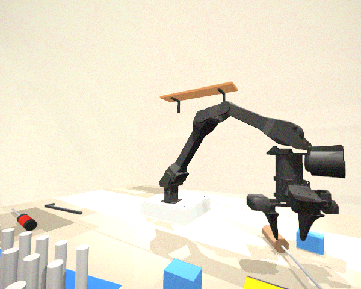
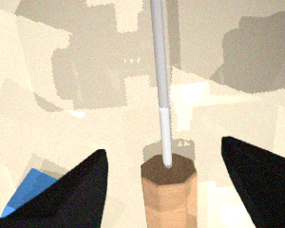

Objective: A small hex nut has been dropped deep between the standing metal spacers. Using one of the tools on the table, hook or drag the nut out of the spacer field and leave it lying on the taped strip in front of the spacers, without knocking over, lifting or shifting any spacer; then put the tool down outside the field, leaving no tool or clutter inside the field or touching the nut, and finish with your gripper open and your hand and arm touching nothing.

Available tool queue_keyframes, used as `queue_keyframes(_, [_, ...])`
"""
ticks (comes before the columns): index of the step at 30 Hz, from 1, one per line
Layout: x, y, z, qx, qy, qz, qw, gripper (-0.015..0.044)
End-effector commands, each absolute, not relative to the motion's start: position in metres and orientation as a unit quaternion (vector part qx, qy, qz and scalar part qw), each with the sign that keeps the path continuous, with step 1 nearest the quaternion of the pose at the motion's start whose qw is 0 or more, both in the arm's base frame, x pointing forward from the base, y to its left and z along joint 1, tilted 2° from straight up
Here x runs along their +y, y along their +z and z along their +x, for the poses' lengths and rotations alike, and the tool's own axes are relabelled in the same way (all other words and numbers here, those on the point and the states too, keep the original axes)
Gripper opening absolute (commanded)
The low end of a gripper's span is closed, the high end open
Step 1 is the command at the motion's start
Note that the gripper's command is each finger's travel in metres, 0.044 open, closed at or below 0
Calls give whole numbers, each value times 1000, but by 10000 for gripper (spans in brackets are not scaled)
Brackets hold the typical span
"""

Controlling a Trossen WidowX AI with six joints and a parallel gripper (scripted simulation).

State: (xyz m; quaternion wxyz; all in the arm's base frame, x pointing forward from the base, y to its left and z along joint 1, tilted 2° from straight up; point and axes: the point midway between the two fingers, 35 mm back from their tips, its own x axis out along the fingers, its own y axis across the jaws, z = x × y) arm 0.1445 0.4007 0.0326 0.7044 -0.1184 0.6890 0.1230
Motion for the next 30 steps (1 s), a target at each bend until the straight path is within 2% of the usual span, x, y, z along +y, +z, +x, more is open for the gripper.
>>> queue_keyframes(1, [400,26,145,688,121,-119,706,280])
queue_keyframes(25, [397,-11,146,688,121,-119,706,280])
queue_keyframes(30, [397,-11,146,688,121,-119,706,149])
